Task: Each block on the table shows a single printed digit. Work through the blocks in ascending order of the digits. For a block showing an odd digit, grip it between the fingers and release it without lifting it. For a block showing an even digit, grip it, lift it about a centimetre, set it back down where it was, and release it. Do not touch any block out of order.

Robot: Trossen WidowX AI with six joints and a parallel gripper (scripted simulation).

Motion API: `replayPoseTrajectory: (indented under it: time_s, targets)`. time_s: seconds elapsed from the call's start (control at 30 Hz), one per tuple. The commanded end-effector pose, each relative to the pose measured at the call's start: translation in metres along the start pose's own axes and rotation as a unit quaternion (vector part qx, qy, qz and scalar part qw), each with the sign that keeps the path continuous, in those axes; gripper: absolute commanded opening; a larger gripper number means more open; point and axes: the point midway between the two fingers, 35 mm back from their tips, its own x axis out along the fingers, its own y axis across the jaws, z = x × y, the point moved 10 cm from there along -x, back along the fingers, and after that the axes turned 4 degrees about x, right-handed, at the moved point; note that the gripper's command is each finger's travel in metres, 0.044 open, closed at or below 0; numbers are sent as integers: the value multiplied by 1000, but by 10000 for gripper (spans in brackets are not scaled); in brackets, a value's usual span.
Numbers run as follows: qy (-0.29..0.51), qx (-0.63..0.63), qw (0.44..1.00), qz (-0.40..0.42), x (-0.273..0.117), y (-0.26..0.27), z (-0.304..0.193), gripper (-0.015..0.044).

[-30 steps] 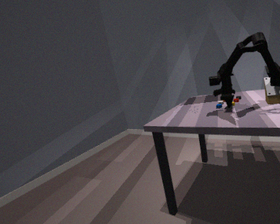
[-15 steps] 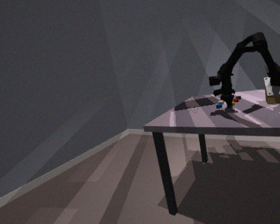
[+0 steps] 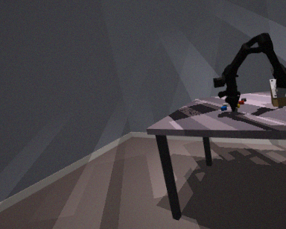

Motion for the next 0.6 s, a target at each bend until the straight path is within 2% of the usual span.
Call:
replayPoseTrajectory:
  time_s: [0.0, 0.17, 0.23, 0.4, 0.5, 0.57]
  targets:
    - [-4, -1, 1000, 1, -23, 0, 1, 400]
    - [-4, -1, 1000, 1, -34, 0, 1, 400]
    - [-4, -1, 1000, 0, -44, 0, 2, 348]
    - [-4, -1, 1000, -1, -113, 0, 1, 216]
    - [-4, -1, 1000, -1, -115, 0, 0, 138]
    - [-4, -1, 1000, -1, -115, 0, 0, 120]
